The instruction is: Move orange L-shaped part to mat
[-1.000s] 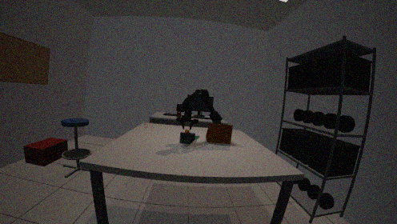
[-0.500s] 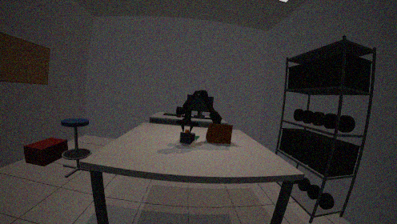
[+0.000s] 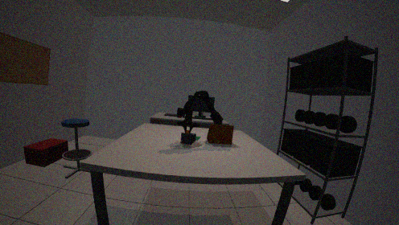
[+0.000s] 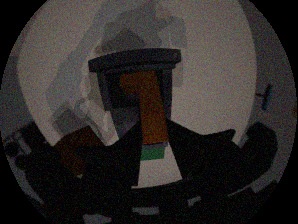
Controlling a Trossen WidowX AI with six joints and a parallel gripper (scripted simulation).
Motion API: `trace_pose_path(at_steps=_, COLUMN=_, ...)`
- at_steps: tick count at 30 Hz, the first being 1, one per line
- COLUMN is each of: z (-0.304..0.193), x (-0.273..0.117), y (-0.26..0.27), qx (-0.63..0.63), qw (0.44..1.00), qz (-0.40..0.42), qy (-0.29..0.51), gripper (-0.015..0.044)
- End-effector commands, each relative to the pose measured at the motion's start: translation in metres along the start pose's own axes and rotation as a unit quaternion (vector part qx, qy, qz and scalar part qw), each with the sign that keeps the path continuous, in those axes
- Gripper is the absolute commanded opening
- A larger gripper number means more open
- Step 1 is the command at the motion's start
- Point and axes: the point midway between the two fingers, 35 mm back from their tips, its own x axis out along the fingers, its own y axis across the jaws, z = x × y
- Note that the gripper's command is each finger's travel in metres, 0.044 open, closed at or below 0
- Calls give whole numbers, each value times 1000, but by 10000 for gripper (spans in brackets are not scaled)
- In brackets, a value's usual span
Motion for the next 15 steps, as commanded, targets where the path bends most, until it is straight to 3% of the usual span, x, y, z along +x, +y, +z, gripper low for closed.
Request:
trace_pose_path(at_steps=1, z=0, x=-1, y=0, qx=1, qw=1000, qz=0, qy=0, gripper=95)
trace_pose_path(at_steps=3, z=0, x=-1, y=0, qx=1, qw=1000, qz=0, qy=0, gripper=82)
trace_pose_path(at_steps=6, z=0, x=-1, y=0, qx=1, qw=1000, qz=0, qy=0, gripper=3)
trace_pose_path(at_steps=15, z=0, x=-4, y=0, qx=1, qw=1000, qz=0, qy=0, gripper=0)
